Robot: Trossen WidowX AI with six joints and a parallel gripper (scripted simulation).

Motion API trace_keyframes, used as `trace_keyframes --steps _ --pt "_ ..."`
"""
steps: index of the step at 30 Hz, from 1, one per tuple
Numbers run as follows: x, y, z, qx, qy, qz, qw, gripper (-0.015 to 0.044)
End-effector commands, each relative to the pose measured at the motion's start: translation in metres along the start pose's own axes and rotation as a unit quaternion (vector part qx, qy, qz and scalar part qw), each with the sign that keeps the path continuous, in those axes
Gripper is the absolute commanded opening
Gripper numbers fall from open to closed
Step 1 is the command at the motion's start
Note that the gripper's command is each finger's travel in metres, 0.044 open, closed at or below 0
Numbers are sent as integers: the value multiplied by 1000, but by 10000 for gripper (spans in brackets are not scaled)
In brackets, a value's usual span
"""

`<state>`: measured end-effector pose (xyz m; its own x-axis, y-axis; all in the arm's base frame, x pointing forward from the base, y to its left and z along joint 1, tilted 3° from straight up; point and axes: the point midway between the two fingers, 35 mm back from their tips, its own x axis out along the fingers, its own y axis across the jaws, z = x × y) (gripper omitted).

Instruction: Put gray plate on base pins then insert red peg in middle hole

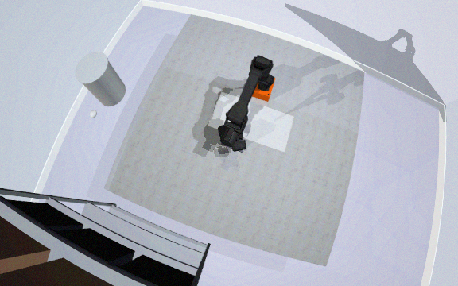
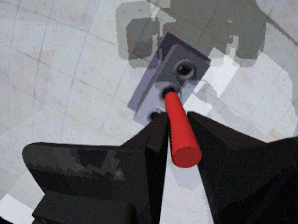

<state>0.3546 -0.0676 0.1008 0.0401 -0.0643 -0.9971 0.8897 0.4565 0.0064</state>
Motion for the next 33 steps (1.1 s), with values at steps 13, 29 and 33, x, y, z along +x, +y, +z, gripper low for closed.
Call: trace_keyframes --steps 13,29,33 --pt "0 -1 0 -1 0 0 1000 0" --pt "13 -1 0 -2 0 0 1000 0" --pt "18 0 0 -2 0 0 1000 0"
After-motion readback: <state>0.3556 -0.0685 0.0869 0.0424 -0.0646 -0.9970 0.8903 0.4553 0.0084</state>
